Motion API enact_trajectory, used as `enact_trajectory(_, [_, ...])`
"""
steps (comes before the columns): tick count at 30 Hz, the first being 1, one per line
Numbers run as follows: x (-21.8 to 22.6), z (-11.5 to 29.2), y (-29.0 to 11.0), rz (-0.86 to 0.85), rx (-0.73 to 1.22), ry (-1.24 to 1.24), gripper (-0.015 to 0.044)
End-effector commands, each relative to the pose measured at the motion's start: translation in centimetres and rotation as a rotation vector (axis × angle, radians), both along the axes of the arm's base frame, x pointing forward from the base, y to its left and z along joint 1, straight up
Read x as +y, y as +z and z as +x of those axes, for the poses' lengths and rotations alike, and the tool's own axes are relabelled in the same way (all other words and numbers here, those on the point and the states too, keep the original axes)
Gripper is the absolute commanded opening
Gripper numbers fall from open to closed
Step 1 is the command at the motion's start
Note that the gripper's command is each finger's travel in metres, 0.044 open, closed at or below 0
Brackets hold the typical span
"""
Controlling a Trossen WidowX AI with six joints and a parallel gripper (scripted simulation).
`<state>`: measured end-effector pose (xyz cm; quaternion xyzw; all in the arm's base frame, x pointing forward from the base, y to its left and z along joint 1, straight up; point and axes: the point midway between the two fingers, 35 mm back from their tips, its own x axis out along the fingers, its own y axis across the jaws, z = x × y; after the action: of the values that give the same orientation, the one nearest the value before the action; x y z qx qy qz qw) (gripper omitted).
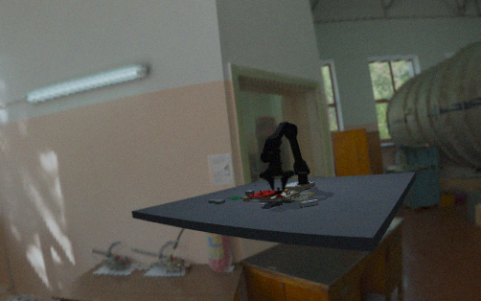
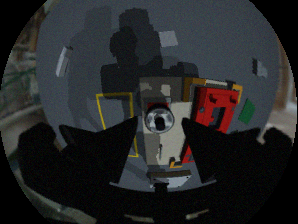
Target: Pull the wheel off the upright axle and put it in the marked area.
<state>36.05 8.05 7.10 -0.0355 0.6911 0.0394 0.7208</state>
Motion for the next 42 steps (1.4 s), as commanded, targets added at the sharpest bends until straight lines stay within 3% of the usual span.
enact_trajectory(1, [0.1, -0.2, -1.1, 0.003, 0.003, 0.003, 0.0300])
enact_trajectory(4, [0.1, -0.2, -1.1, 0.003, 0.003, 0.003, 0.0300])
enact_trajectory(8, [0.0, -0.1, -0.7, 0.000, 0.002, 0.001, 0.0195])
enact_trajectory(16, [0.0, -0.1, -0.7, 0.000, 0.002, 0.001, 0.0142])
enact_trajectory(22, [0.0, -0.1, -0.6, 0.000, 0.002, 0.001, 0.0000])
enact_trajectory(42, [0.0, -0.1, 0.0, 0.000, 0.002, 0.001, 0.0000])
